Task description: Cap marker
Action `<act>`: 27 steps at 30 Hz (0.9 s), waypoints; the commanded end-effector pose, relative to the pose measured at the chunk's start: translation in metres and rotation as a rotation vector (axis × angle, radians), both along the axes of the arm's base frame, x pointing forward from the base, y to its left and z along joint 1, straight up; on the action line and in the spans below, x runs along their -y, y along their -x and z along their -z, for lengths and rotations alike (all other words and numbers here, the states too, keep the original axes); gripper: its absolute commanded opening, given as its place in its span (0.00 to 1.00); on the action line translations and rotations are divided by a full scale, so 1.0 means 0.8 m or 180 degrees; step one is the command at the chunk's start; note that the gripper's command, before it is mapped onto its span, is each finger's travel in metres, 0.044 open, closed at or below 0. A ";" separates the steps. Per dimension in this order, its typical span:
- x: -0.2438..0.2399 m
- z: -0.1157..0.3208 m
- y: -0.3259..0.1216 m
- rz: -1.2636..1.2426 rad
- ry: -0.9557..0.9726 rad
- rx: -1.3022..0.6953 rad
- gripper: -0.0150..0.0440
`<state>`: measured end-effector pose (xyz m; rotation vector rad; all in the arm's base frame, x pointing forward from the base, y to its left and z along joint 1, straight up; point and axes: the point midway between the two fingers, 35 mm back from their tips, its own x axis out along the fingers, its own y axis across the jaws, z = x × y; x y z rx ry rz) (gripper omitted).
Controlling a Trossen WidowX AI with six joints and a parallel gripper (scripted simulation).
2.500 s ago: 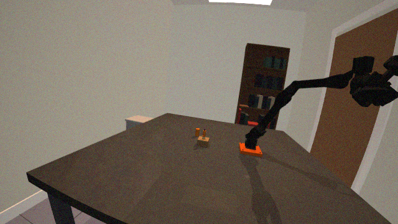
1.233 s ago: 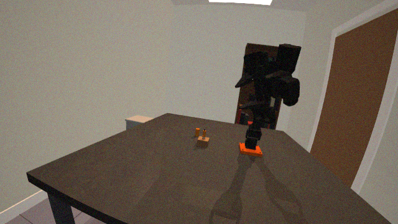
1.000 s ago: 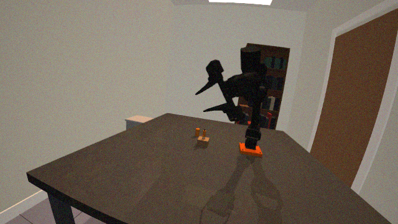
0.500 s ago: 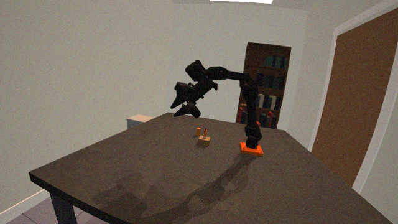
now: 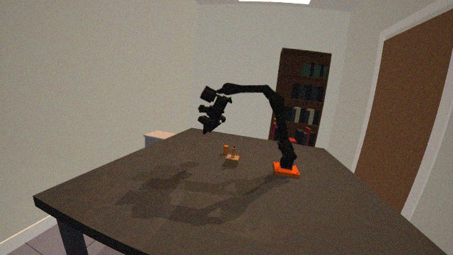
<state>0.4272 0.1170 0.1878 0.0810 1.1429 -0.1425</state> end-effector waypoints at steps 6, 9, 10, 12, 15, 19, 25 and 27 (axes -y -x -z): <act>0.170 0.043 0.037 0.2510 -0.0736 -0.0705 0.67; 0.215 0.051 0.059 0.3314 -0.0945 -0.0889 0.67; 0.223 0.053 0.064 0.3477 -0.0987 -0.0925 0.67; 0.227 0.054 0.067 0.3563 -0.1008 -0.0944 0.67; 0.227 0.054 0.067 0.3563 -0.1008 -0.0944 0.67; 0.227 0.054 0.067 0.3563 -0.1008 -0.0944 0.67; 0.228 0.075 0.065 0.3563 -0.1008 -0.0944 0.67; 0.228 0.095 0.065 0.3563 -0.1008 -0.0944 0.67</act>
